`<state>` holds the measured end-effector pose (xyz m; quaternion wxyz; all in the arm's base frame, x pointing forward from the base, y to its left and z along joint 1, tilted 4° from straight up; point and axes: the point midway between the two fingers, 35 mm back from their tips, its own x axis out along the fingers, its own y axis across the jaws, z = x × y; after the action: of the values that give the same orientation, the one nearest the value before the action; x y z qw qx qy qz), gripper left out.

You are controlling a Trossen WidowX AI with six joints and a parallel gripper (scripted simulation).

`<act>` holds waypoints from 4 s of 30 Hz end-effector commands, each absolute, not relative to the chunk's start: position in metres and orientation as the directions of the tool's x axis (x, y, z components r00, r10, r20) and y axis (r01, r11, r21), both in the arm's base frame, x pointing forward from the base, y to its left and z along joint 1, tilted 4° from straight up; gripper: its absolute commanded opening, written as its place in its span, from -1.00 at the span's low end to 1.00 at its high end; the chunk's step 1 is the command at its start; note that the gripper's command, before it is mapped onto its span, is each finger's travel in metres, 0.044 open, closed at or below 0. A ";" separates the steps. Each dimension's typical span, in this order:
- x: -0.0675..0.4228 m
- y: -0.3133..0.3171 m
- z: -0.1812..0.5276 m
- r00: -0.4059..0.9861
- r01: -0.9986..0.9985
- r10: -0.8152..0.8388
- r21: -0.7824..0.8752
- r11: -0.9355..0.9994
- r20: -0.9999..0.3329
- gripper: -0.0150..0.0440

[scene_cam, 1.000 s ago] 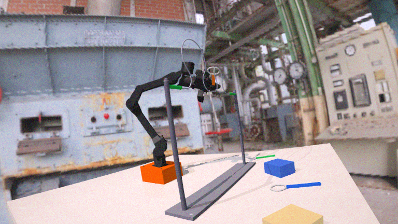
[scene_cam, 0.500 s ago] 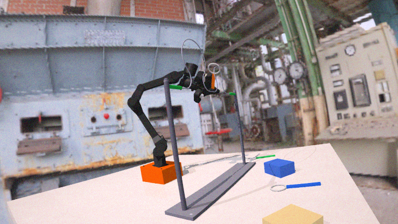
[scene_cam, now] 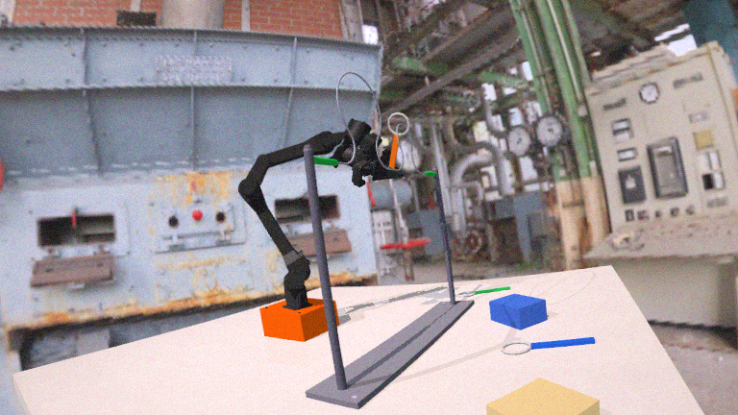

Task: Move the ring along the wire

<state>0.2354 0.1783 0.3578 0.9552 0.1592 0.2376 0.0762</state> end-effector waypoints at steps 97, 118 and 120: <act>0.257 0.074 0.447 0.928 0.243 -0.200 -0.917 -0.316 0.315 -1.00; 0.262 0.062 0.413 0.935 0.226 -0.230 -0.954 -0.195 0.269 -1.00; 0.263 0.061 0.406 0.938 0.220 -0.238 -0.963 -0.155 0.253 -1.00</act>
<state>0.2641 0.0651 0.4127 0.6315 -0.7551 0.0007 -0.1765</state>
